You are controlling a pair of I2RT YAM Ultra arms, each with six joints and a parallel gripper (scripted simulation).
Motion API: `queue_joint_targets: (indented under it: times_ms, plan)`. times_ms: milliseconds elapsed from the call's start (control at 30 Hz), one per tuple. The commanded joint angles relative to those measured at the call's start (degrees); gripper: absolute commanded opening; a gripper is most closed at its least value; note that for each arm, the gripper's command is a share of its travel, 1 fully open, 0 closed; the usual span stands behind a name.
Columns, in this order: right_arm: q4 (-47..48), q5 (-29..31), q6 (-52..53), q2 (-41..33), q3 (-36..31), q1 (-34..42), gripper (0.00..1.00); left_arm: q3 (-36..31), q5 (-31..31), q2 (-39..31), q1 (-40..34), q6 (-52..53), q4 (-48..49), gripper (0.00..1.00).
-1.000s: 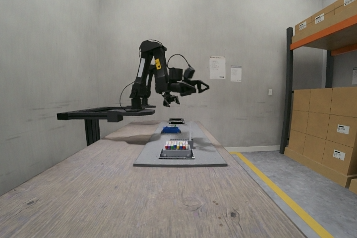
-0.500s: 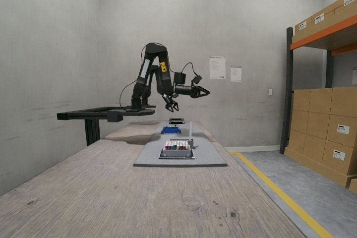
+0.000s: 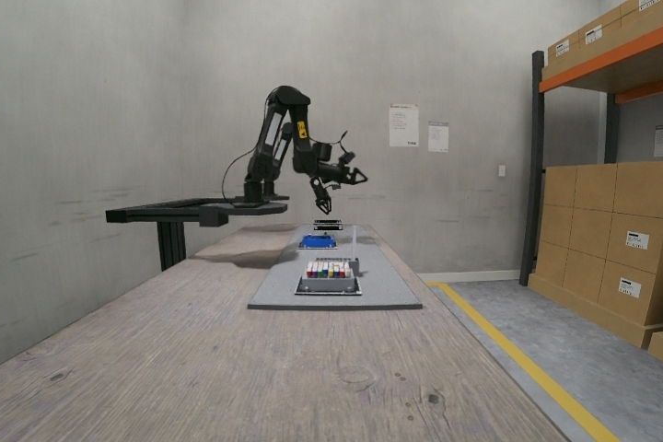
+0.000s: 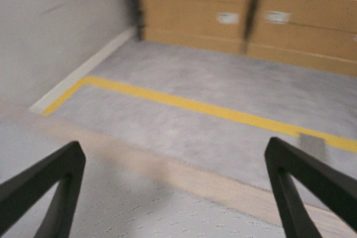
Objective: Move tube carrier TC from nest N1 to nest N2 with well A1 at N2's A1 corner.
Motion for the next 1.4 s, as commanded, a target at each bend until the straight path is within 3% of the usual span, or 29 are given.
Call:
queue_joint_targets:
  times_ms: [0,300,533,1067,1233,1367]
  plan:
    - [-0.26,-4.66,-2.09,-0.18,-1.17,7.35,1.0,3.86,-2.35,2.13,2.51,-2.44,-4.36,1.0]
    - [-1.93,-9.49,-4.03,0.5,-1.71,25.79,1.0,8.65,-3.37,5.96,5.3,-3.46,-6.23,1.0]
    - [-1.82,-10.17,-4.32,0.51,-0.96,32.03,1.0,8.83,-3.02,5.55,5.14,-3.46,-6.26,1.0]
    - [-3.64,-11.11,-2.87,1.17,0.19,33.83,1.0,9.59,-1.22,6.38,3.78,1.31,-9.54,1.0]
    - [-7.89,-15.93,-4.46,2.79,2.63,36.4,1.0,15.66,1.48,8.39,-2.58,10.65,-14.89,1.0]
    - [-15.26,-13.85,-3.98,0.53,5.42,38.79,1.0,21.67,3.35,10.78,-7.47,16.73,-19.06,1.0]
